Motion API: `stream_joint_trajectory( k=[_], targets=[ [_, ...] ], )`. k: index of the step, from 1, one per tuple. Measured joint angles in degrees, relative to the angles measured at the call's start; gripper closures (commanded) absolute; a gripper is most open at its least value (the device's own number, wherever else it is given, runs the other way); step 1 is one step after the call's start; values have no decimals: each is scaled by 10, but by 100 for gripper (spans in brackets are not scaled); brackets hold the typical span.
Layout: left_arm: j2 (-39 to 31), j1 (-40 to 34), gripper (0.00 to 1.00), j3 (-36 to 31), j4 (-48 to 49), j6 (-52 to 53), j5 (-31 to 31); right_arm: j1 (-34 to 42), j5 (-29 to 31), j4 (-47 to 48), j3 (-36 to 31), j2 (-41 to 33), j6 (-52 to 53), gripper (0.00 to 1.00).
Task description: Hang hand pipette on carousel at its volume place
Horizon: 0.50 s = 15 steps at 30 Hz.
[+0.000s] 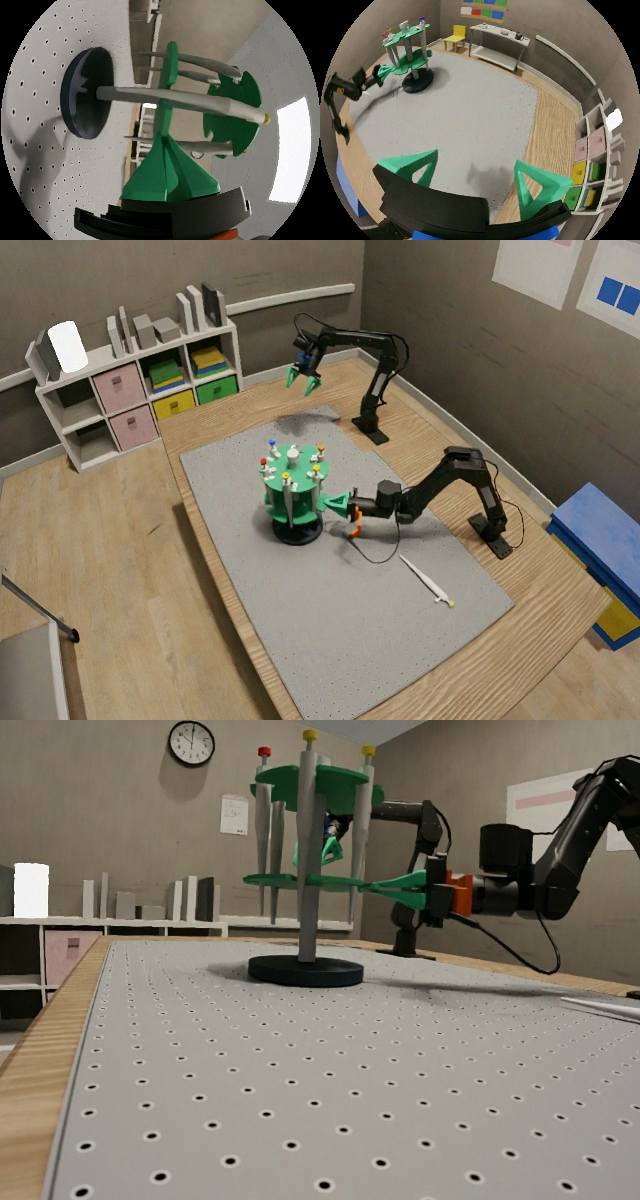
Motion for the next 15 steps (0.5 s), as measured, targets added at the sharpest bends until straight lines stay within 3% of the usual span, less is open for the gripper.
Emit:
stream_joint_trajectory(
  k=[15],
  targets=[
    [1, 7, 100, 2, -1, 0, 16, 0, 0, 0, 0, 0, 0, 0]
  ],
)
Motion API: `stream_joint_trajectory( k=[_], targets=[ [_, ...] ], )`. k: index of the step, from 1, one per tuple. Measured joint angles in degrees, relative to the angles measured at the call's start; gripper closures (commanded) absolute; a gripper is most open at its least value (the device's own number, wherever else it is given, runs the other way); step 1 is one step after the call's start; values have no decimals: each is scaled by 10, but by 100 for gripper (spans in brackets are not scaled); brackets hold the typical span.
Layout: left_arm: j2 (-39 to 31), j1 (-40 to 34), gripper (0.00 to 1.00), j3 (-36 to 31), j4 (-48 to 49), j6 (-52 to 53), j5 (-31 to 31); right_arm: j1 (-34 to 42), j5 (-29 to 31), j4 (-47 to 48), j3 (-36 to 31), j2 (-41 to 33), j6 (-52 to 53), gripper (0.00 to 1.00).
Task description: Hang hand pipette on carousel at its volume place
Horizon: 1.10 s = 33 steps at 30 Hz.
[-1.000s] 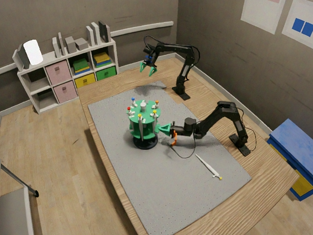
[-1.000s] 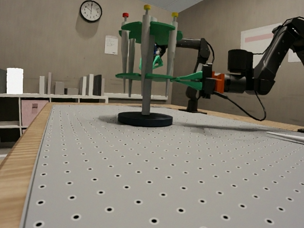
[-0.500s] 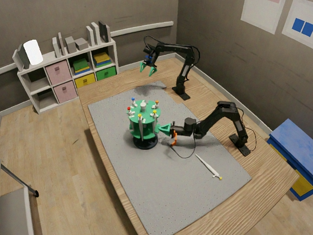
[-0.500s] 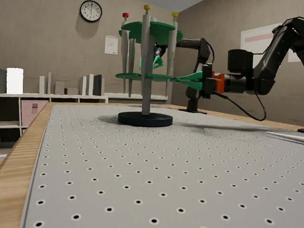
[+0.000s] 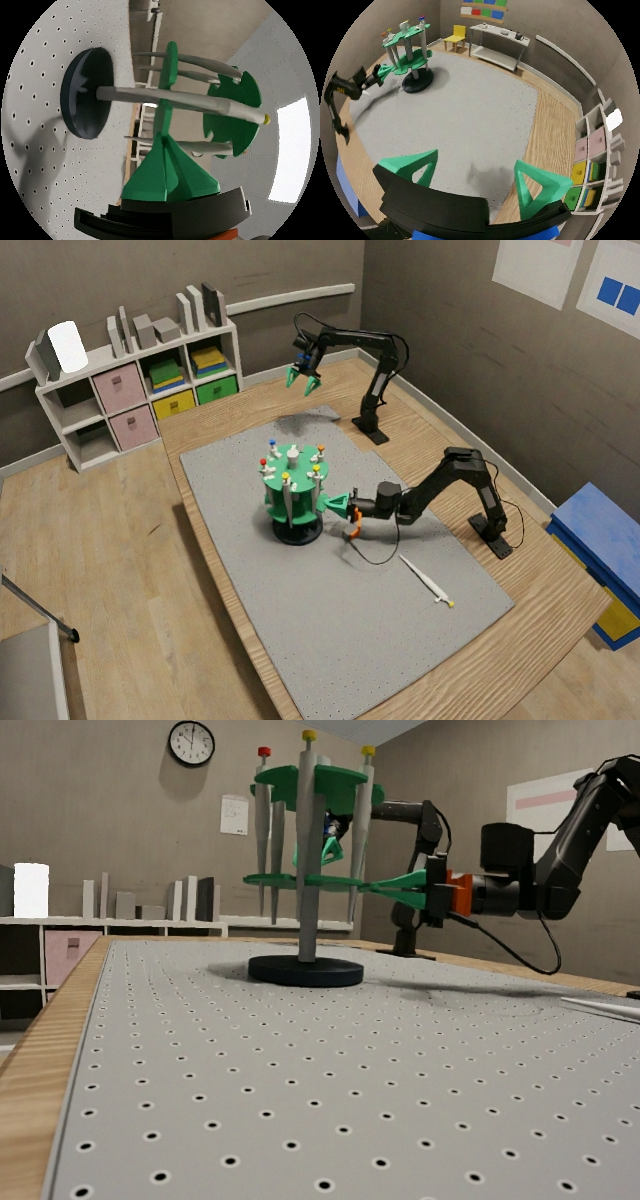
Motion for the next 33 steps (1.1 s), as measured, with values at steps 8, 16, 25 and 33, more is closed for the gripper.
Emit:
stream_joint_trajectory(
  k=[8, 16, 25, 33],
  targets=[
    [0, 8, 100, 3, -4, 0, 21, 0, 0, 0, 0, 0, 0, 0],
    [0, 8, 100, 3, -5, 0, 22, 0, 0, 0, 0, 0, 0, 0],
    [0, 8, 100, 3, -5, 0, 22, 0, 0, 0, 0, 0, 0, 0],
    [0, 8, 100, 3, -5, 0, 22, 0, 0, 0, 0, 0, 0, 0]
  ],
)
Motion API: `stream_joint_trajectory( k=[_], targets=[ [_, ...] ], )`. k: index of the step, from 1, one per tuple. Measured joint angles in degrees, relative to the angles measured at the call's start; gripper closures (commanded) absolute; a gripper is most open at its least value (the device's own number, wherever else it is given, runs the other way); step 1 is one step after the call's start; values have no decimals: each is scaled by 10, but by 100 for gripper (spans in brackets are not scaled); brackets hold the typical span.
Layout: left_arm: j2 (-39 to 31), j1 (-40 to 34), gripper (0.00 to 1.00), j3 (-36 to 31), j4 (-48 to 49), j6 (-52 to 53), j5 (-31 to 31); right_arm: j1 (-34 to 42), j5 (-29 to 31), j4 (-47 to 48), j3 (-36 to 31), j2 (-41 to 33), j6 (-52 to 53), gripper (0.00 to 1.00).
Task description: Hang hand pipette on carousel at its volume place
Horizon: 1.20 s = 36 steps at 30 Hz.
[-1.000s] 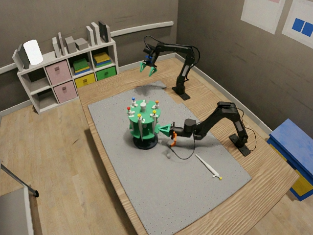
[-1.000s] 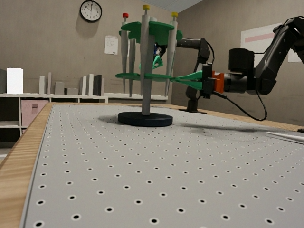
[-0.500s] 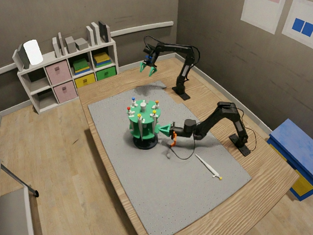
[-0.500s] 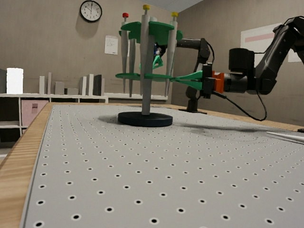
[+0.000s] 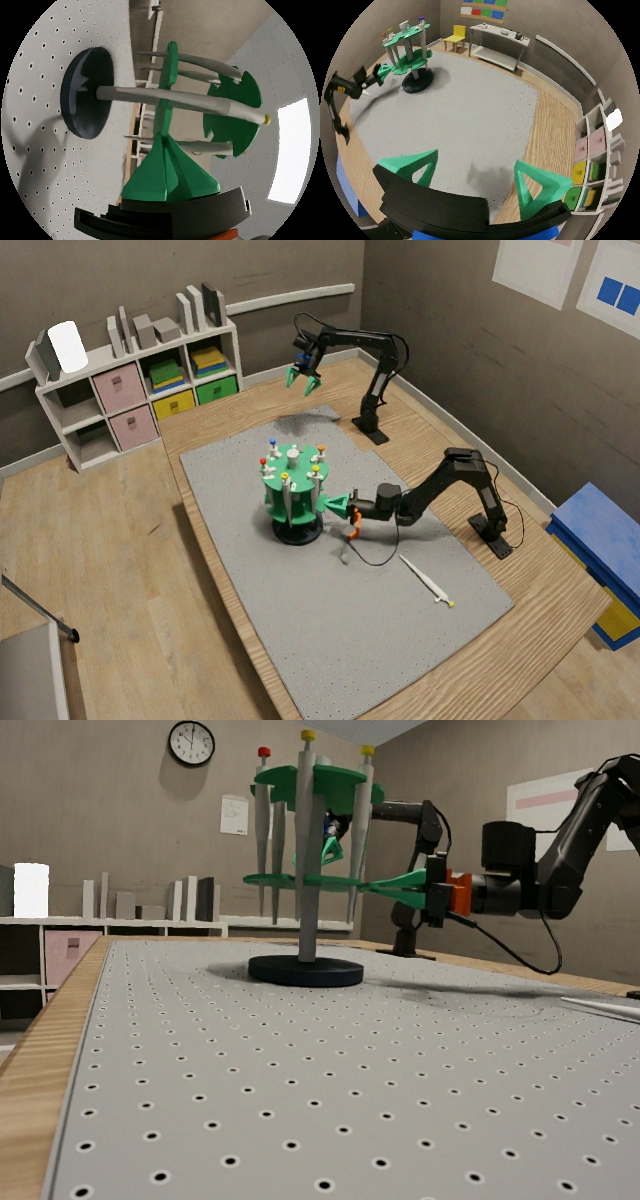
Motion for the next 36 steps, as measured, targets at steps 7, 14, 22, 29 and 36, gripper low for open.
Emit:
stream_joint_trajectory(
  k=[7, 14, 22, 29, 36],
  targets=[
    [0, 0, 100, 0, 0, 0, 0, 0, 0, 0, 0, 0, 0, 0],
    [0, 2, 51, 0, 1, 0, 2, 0, 0, 0, 0, 0, 0, 0],
    [0, 2, 51, 0, 1, 0, 2, 0, 0, 0, 0, 0, 0, 0],
    [0, 2, 51, 0, 1, 0, 2, 0, 0, 0, 0, 0, 0, 0],
    [0, 2, 51, 0, 1, 0, 2, 0, 0, 0, 0, 0, 0, 0]
  ],
)
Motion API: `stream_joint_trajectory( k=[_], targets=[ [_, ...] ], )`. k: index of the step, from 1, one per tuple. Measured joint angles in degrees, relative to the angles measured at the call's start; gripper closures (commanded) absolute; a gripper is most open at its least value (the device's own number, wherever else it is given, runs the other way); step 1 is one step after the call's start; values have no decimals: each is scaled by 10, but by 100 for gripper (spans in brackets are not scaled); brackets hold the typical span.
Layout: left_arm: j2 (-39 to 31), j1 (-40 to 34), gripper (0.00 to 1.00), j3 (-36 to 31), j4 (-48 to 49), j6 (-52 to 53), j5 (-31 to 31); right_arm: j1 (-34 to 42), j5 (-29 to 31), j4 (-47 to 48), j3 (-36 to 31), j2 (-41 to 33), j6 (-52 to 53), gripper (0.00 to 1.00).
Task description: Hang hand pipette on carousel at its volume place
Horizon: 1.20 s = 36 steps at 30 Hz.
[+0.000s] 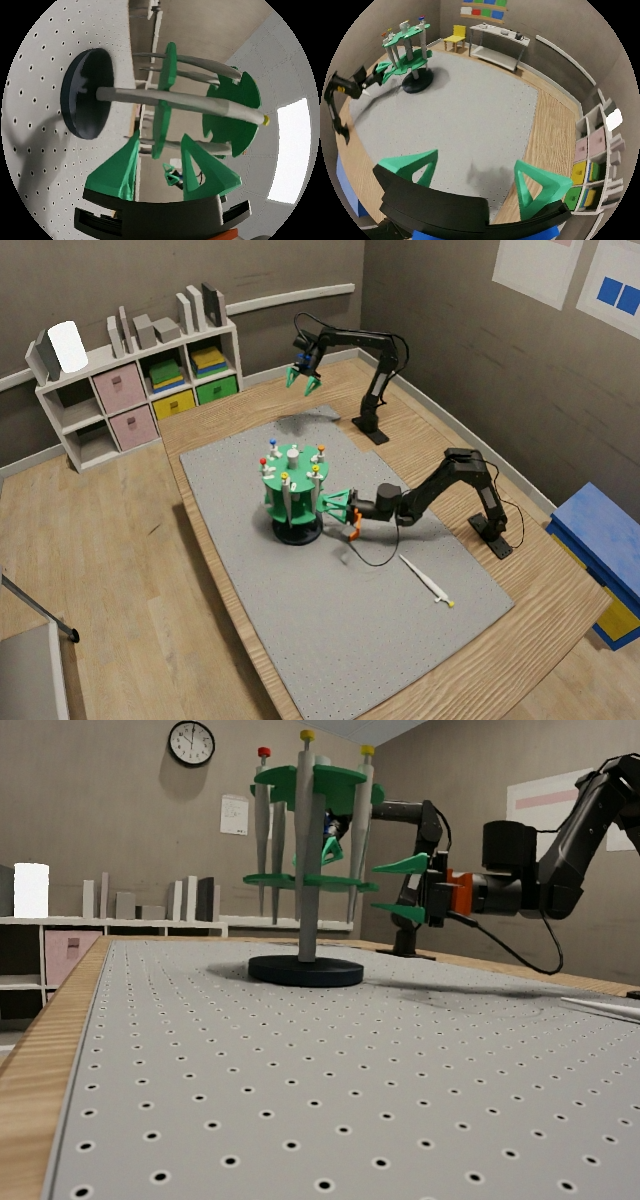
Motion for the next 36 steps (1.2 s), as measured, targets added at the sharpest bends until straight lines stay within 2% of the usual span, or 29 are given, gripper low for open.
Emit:
stream_joint_trajectory(
  k=[36],
  targets=[
    [-1, 0, 51, -8, 5, 0, 1, 0, 0, 0, 0, 0, 0, 0]
  ],
)
